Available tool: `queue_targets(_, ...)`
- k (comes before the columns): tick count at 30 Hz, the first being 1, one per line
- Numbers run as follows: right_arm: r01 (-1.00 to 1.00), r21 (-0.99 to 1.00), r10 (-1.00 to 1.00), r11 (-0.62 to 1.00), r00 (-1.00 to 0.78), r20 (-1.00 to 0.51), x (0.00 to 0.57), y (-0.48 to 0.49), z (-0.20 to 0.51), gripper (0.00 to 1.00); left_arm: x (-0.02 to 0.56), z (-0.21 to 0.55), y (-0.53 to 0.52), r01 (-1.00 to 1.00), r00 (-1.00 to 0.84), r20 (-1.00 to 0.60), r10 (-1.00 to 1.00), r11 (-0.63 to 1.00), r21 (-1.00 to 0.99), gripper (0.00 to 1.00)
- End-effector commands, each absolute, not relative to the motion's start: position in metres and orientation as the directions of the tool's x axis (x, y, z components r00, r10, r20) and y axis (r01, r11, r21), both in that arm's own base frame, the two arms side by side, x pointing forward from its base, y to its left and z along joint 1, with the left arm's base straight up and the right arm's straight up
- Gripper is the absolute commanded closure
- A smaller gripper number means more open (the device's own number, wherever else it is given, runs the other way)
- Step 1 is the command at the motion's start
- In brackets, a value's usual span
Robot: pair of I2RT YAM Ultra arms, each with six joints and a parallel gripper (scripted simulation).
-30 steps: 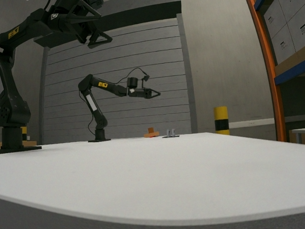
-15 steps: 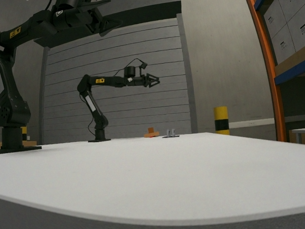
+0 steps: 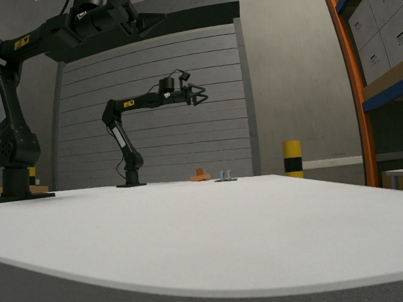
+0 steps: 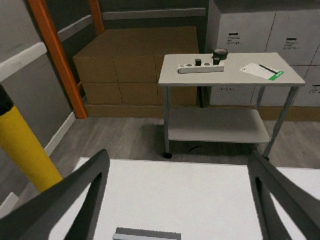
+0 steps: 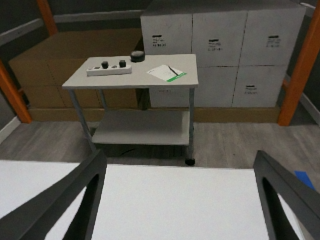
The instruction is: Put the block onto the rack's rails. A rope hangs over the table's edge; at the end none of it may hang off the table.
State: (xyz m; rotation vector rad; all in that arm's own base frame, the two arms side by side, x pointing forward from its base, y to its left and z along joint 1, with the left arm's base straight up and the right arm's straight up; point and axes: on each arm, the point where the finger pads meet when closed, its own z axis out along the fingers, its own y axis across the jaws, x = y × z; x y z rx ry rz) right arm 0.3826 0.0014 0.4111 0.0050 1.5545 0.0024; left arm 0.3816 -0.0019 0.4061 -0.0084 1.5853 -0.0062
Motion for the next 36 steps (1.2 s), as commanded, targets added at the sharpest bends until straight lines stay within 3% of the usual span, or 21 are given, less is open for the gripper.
queue_targets(1, 0.000, -0.014, -0.014, 1.000, 0.054, -0.998, 0.372, 0.001, 0.428, 0.00, 0.369, 0.440, 0.002, -0.005, 0.071, -0.997, 0.007, 1.000, 0.006, 0.00)
queue_targets(12, -0.008, -0.014, -0.014, 1.000, 0.019, -1.000, 0.374, 0.002, 0.416, 0.00, 0.384, 0.403, 0.004, -0.001, -0.008, -1.000, 0.011, 1.000, 0.011, 0.00)
queue_targets(13, -0.012, -0.008, -0.008, 1.000, 0.012, -1.000, 0.377, 0.004, 0.414, 0.00, 0.381, 0.409, 0.000, 0.008, 0.001, -1.000, 0.007, 1.000, 0.007, 0.69)
queue_targets(16, -0.015, -0.013, -0.013, 1.000, 0.018, -1.000, 0.374, 0.004, 0.415, 0.00, 0.369, 0.437, 0.001, 0.005, 0.073, -0.997, 0.010, 1.000, 0.010, 0.69)
queue_targets(23, -0.013, -0.013, -0.013, 1.000, 0.018, -1.000, 0.374, 0.004, 0.415, 0.00, 0.374, 0.430, 0.001, 0.005, 0.050, -0.999, 0.009, 1.000, 0.010, 0.69)
queue_targets(36, -0.013, -0.013, -0.013, 1.000, 0.018, -1.000, 0.374, 0.004, 0.415, 0.00, 0.402, 0.358, 0.034, -0.117, -0.215, -0.955, -0.202, 0.977, -0.180, 0.69)
